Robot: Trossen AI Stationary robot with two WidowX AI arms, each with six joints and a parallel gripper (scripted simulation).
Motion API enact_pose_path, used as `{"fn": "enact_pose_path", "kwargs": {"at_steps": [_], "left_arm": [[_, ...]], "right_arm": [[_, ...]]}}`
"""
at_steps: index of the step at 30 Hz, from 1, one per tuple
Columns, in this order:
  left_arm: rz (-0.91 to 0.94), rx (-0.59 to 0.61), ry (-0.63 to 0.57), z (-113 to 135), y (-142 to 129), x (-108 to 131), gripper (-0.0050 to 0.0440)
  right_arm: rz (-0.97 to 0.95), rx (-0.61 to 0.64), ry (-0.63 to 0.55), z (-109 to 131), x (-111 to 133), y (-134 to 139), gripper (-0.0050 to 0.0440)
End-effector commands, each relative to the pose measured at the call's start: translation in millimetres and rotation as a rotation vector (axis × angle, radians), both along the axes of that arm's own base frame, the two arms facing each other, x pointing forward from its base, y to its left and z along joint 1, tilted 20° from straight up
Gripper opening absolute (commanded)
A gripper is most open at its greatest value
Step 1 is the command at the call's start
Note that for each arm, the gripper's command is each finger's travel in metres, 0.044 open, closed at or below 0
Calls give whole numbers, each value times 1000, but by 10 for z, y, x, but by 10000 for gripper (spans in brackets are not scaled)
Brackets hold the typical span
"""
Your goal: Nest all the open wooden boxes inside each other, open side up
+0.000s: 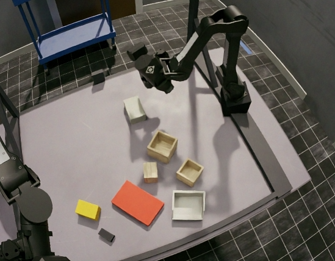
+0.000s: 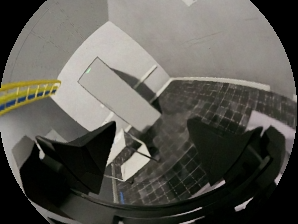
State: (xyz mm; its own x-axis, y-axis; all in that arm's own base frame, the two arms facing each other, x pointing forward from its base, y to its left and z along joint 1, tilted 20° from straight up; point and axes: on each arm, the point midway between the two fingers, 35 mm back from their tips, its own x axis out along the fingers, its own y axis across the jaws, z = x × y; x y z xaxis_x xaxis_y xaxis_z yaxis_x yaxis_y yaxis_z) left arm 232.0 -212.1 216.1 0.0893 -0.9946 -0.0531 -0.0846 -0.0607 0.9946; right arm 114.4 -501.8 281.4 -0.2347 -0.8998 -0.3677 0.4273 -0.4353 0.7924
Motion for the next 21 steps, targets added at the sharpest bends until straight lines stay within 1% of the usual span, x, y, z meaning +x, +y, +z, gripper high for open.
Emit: {"fn": "enact_pose_path", "kwargs": {"at_steps": [1, 17, 19, 21], "left_arm": [[0, -6, -20, 60, 1, -3, 400], [0, -6, -20, 60, 1, -3, 400], [29, -6, 16, 66, 19, 17, 400], [100, -4, 125, 31, 60, 75, 400]], "right_arm": [[-1, -23, -9, 114, -13, 18, 400], [-1, -23, -9, 114, -13, 18, 400], [40, 0, 15, 96, 66, 90, 400], [137, 50, 76, 55, 256, 227, 400]]}}
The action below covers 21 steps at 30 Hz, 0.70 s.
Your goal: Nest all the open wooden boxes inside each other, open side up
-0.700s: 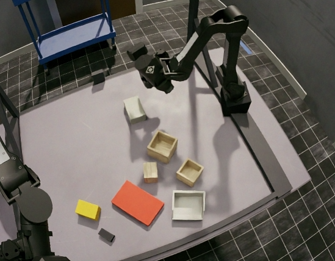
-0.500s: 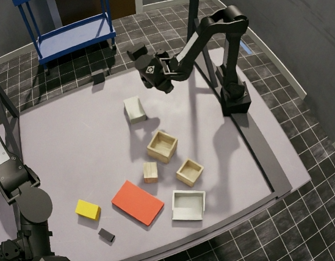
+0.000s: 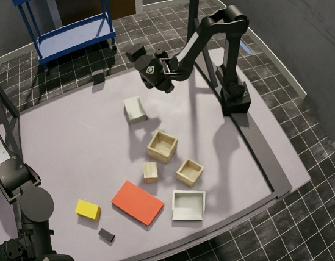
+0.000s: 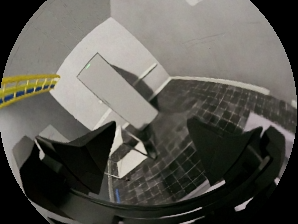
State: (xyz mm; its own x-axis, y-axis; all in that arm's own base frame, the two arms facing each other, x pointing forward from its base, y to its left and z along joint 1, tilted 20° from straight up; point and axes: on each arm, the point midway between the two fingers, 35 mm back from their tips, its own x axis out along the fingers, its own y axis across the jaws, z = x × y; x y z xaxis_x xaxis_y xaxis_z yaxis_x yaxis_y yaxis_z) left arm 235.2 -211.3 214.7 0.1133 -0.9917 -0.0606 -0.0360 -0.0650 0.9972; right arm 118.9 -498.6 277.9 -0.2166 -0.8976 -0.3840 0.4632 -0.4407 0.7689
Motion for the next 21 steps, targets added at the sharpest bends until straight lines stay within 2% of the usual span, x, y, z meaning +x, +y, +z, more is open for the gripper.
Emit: {"fn": "enact_pose_path", "kwargs": {"at_steps": [1, 2, 3, 9, 11, 13, 14, 15, 21], "left_arm": [[126, -9, 154, 35, 81, 89, 400], [188, -16, 240, 25, 122, 144, 400], [237, -19, 273, 12, 176, 206, 400], [453, -79, 545, -7, 337, 345, 400], [523, -109, 637, -32, 403, 379, 400], [523, -109, 637, -32, 403, 379, 400], [574, -153, 744, -21, 436, 400, 400], [631, -163, 781, -101, 518, 414, 400], [839, -312, 1021, -128, 751, 478, 400]], "right_arm": [[179, 61, 93, 58, 347, 306, 400], [257, 97, 141, 17, 505, 451, 400], [300, 115, 171, -26, 656, 607, 400], [618, 225, 356, -184, 1087, 1183, 400], [729, 256, 418, -240, 1202, 1389, 400], [729, 256, 418, -240, 1202, 1389, 400], [843, 278, 480, -231, 1262, 1488, 400], [908, 298, 516, -338, 1359, 1740, 400], [1228, 351, 683, -510, 1541, 2425, 400]]}}
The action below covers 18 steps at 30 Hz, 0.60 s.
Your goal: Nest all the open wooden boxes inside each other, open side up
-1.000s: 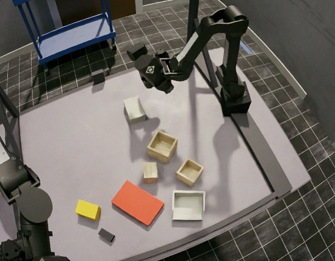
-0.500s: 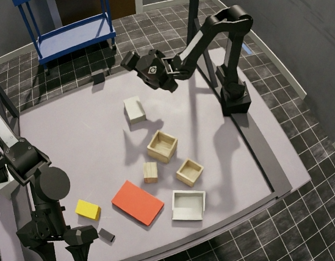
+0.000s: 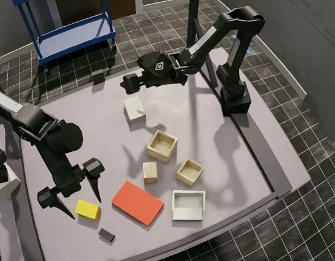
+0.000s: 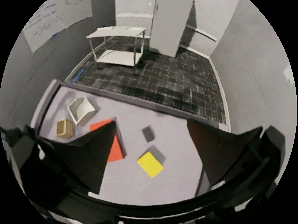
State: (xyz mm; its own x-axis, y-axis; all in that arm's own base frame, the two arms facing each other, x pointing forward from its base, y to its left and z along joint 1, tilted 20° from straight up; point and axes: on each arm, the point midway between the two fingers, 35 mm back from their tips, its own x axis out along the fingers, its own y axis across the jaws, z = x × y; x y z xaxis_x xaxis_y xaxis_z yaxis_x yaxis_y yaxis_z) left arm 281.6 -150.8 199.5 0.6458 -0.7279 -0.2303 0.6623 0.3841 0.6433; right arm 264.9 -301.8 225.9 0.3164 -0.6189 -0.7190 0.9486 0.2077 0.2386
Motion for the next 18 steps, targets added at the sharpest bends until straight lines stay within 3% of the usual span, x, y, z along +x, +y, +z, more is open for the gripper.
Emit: {"fn": "enact_pose_path", "kwargs": {"at_steps": [1, 7, 9, 10, 12, 18], "left_arm": [[201, -90, 154, 9, 189, 17, 400], [451, -239, 335, -77, 457, 14, 400], [451, -239, 335, -77, 457, 14, 400], [512, -311, 396, -91, 504, 9, 400], [631, -355, 444, -184, 665, -29, 400], [870, -557, 546, -213, 934, -92, 400]], "right_arm": [[252, 39, 89, -18, 97, 576, 400], [605, 98, 213, -170, 106, 1274, 400], [605, 98, 213, -170, 106, 1274, 400], [731, 109, 247, -153, 108, 1380, 400], [854, 132, 284, -265, 24, 1765, 400], [1217, 178, 363, -361, -180, 2352, 400]]}}
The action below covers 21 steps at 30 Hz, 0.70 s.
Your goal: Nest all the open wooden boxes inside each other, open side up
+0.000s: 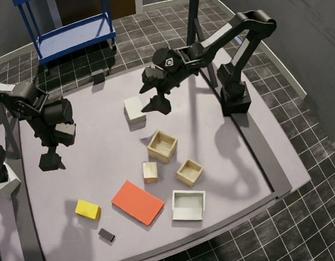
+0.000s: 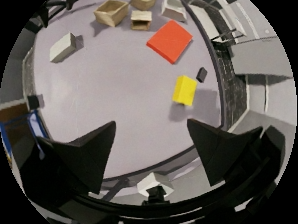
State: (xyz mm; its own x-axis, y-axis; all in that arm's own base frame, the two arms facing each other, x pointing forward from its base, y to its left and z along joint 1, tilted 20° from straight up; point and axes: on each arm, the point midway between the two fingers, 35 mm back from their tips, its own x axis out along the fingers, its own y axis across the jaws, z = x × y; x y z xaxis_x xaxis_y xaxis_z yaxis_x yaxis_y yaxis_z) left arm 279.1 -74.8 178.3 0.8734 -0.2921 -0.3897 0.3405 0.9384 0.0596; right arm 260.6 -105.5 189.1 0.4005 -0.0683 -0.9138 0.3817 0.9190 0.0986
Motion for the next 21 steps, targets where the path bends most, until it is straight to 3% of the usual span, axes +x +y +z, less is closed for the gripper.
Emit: {"fn": "enact_pose_path", "kwargs": {"at_steps": [1, 4, 12, 21], "left_arm": [[214, -124, 71, -11, 214, -81, 400], [314, -195, 99, -49, 317, -123, 400], [324, -201, 98, -40, 328, -124, 400], [361, -147, 192, -89, 497, -1, 184]], "right_arm": [[268, 44, 39, -4, -176, 469, 400], [401, 71, 61, -31, -281, 667, 400], [414, 69, 56, -8, -281, 684, 400], [405, 70, 62, -20, -267, 664, 400]]}}
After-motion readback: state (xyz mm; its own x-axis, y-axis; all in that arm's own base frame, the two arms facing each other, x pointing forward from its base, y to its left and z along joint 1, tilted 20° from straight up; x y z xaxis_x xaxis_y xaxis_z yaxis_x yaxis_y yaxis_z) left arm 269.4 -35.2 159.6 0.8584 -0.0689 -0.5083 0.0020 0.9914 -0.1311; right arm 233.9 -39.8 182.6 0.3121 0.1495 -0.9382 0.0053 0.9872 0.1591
